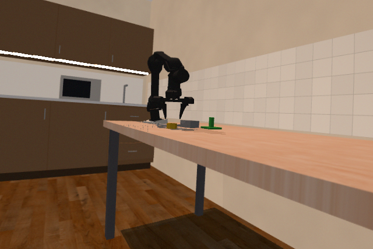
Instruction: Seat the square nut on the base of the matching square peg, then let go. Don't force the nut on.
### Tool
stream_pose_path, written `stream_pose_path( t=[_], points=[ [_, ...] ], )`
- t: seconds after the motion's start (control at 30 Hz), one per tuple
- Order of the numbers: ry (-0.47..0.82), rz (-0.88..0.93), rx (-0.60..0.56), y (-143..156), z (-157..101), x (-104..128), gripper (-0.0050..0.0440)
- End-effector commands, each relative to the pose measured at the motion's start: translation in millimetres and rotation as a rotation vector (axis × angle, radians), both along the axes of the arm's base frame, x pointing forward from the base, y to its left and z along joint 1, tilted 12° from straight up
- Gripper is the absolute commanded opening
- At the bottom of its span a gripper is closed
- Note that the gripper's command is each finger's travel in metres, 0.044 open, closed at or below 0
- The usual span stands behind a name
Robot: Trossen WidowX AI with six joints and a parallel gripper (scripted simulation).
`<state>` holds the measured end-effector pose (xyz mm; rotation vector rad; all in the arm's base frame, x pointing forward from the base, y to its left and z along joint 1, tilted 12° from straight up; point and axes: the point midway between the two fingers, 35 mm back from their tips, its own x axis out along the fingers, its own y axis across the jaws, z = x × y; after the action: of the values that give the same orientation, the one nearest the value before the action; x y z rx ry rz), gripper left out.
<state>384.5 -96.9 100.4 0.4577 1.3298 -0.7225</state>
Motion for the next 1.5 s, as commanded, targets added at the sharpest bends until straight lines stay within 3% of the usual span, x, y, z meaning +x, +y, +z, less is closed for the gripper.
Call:
stream_pose_path(
  t=[0.0,0.57,0.63,0.7,0.73,1.3,1.47],
  points=[
    [-0.007,-0.002,-0.003,-4,-10,1,0.032],
    [-0.007,-0.002,-0.003,-8,-27,1,0.032],
    [-0.007,-0.002,-0.003,-8,-27,1,0.0272],
    [-0.007,-0.002,-0.003,-8,-27,1,0.0272],
    [-0.007,-0.002,-0.003,-8,-27,1,0.0248],
    [-0.007,-0.002,-0.003,-8,-27,1,0.0148],
    [-0.007,-0.002,-0.003,-7,-24,2,0.0028]
  ],
)
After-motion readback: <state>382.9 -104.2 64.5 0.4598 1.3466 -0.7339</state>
